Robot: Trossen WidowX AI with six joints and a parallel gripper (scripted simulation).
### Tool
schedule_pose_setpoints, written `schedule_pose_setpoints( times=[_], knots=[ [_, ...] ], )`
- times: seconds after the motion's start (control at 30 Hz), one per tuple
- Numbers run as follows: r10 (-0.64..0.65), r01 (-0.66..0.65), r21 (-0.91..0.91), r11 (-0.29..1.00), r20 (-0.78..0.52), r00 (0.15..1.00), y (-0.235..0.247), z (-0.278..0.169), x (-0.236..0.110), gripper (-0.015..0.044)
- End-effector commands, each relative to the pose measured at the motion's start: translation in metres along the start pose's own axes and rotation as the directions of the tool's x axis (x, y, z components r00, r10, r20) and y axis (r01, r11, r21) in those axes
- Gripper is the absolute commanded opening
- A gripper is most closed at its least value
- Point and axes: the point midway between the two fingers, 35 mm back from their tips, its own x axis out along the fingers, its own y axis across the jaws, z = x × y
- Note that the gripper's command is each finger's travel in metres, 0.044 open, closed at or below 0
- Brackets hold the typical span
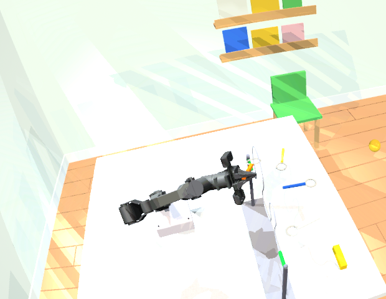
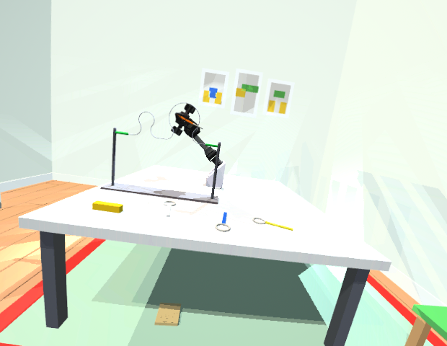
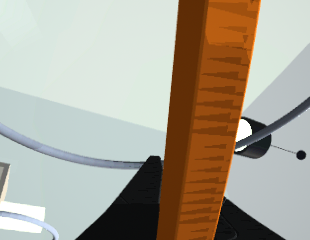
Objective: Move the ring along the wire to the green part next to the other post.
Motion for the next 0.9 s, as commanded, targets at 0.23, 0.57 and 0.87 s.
schedule_pose_setpoints(
  times=[0.23, 0.57, 0.87],
  knots=[
    [-0.052, 0.054, -0.113, 0.992, 0.016, 0.999, -0.005, 0.000, 0.000, -0.0150],
    [-0.074, 0.077, -0.164, 0.984, 0.025, 0.997, -0.002, -0.001, 0.000, -0.0150],
    [-0.062, 0.064, -0.134, 0.989, 0.017, 0.998, 0.011, -0.005, 0.000, -0.0150]
  ],
)
